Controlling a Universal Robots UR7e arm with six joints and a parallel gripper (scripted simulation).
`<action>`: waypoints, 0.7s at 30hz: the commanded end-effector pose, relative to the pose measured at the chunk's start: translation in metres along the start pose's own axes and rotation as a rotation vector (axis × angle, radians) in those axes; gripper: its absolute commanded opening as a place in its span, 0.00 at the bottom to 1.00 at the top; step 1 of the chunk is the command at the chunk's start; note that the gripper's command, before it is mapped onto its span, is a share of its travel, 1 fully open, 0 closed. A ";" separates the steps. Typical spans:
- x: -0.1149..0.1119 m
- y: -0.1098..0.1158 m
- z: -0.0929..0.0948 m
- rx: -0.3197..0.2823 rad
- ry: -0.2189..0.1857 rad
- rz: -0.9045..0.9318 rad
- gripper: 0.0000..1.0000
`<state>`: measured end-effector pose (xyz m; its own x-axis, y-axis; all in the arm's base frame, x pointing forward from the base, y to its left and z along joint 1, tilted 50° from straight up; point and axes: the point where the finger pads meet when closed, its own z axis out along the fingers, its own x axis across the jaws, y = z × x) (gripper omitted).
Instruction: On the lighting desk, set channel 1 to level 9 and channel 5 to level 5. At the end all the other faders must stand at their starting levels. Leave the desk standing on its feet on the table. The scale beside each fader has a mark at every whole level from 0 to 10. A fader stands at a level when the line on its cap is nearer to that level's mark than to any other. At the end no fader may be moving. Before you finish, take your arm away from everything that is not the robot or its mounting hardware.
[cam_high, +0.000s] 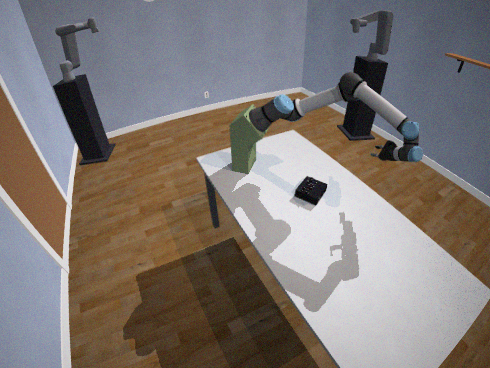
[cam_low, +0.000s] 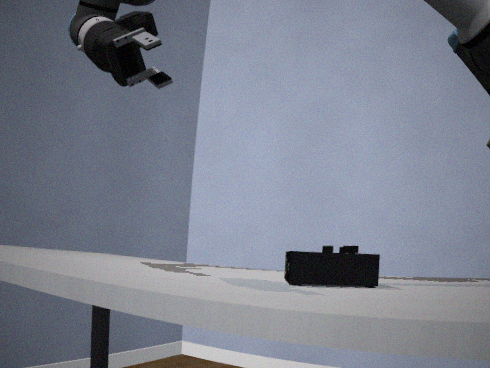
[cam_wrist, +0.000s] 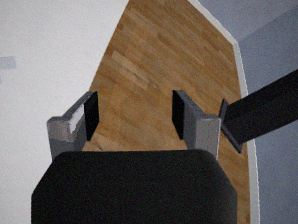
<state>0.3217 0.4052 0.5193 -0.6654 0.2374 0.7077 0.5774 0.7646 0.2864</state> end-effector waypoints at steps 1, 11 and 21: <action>0.000 0.000 -0.001 -0.002 -0.001 0.000 1.00; -0.009 -0.003 -0.003 -0.023 -0.015 0.011 1.00; -0.028 -0.010 -0.008 -0.069 -0.047 0.038 1.00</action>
<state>0.3303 0.3956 0.5095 -0.6649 0.2665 0.6978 0.6056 0.7392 0.2947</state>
